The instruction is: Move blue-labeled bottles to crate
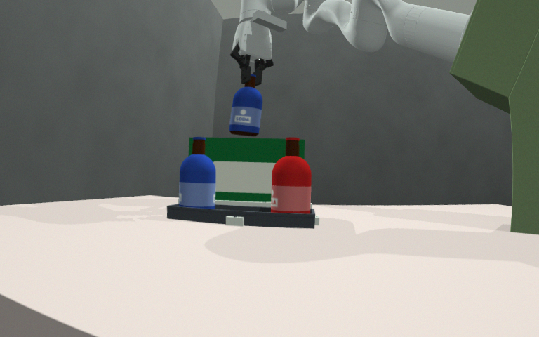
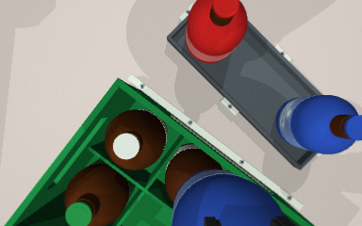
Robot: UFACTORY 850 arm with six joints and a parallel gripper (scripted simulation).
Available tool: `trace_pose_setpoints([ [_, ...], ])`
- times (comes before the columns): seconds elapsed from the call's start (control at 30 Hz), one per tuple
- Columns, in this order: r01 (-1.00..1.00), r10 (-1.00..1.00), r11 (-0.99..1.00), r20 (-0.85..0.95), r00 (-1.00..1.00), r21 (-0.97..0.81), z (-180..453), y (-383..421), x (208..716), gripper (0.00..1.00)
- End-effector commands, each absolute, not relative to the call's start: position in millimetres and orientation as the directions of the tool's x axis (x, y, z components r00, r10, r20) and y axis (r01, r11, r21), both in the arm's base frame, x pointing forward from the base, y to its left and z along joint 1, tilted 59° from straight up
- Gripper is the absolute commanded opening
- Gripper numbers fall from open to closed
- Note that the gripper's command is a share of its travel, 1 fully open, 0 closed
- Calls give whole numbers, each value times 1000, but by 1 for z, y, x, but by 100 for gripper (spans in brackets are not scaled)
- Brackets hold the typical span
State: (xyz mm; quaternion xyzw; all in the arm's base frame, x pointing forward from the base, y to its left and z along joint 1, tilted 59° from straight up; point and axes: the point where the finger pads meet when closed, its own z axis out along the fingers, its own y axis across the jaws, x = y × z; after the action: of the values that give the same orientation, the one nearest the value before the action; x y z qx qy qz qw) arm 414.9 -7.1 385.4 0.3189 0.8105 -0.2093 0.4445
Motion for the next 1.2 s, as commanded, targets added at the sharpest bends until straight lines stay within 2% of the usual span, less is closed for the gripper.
trace_pose_setpoints([
  [0.0,702,332,710,-854,-402,-55,396,-16,414,0],
  [1.17,702,332,710,-854,-402,-55,441,-59,408,0],
])
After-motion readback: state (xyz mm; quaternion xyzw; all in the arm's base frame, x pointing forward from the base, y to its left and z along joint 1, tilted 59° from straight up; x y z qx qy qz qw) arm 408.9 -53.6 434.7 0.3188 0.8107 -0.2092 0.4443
